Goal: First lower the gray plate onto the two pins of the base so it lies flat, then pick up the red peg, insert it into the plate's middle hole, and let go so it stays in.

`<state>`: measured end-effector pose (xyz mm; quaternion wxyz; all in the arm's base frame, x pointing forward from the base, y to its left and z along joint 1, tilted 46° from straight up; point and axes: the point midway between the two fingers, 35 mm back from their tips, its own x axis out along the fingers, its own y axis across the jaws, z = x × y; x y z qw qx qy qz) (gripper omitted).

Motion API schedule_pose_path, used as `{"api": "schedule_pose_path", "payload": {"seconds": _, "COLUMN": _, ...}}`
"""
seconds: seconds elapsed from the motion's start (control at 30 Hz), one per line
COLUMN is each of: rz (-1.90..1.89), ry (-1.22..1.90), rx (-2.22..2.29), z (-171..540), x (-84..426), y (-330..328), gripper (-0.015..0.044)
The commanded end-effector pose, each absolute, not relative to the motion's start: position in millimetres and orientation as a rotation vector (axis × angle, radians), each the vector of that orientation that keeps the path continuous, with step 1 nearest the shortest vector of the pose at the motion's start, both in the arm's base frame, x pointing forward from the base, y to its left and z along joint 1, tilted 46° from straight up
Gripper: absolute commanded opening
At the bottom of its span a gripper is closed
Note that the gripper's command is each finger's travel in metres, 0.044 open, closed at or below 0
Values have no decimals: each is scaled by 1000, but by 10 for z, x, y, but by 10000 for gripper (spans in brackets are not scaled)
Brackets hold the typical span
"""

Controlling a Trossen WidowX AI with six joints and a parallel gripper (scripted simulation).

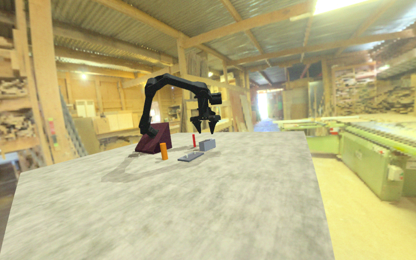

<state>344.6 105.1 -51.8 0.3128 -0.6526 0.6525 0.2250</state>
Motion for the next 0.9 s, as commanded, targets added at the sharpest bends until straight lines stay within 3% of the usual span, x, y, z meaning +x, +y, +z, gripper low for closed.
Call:
{"api": "schedule_pose_path", "payload": {"seconds": 0.0, "rz": 595, "ry": 1709, "rx": -1736, "z": -572, "x": 3459, "y": 991, "gripper": 440}}
{"api": "schedule_pose_path", "payload": {"seconds": 0.87, "rz": 594, "ry": 1708, "rx": -1737, "z": -848, "x": 3512, "y": 697, "gripper": 440}}
